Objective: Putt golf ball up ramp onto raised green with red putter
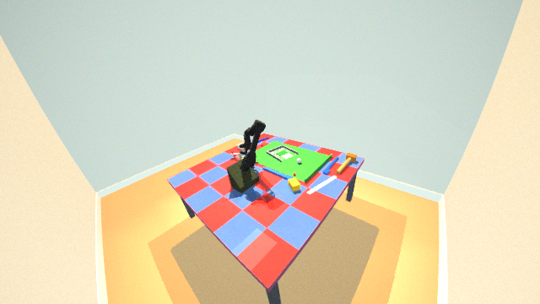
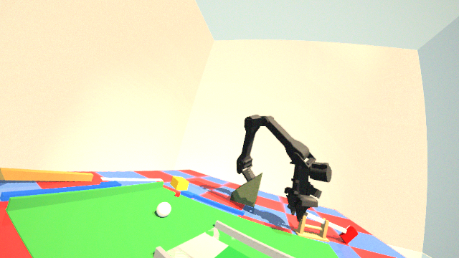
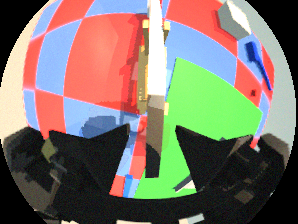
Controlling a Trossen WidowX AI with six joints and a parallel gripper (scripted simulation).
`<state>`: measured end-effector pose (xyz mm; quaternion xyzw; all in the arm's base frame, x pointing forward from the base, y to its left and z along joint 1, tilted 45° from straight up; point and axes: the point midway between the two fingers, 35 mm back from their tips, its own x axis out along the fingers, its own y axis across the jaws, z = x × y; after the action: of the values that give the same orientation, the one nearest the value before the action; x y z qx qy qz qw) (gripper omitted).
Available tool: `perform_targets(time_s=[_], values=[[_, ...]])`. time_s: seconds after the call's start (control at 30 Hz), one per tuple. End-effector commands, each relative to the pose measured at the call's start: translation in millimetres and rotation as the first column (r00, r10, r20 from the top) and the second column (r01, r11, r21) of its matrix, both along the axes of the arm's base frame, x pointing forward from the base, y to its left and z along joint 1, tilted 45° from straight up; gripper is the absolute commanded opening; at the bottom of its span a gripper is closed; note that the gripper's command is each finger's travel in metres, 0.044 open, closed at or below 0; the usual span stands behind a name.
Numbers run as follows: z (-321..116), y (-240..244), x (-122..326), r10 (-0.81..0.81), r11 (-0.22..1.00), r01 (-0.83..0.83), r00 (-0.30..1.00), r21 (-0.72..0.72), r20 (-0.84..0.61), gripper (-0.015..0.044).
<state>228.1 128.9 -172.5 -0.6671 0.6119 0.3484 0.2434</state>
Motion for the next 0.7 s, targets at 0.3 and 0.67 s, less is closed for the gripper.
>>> perform_targets(time_s=[0.3, 0.67], values=[[0, 0, 0, 0.000, 1.000, 0.000, 1.000, 0.001, 0.001, 0.0026], [25, 29, 2, 0.000, 1.000, 0.000, 1.000, 0.004, -0.002, 0.0000]])
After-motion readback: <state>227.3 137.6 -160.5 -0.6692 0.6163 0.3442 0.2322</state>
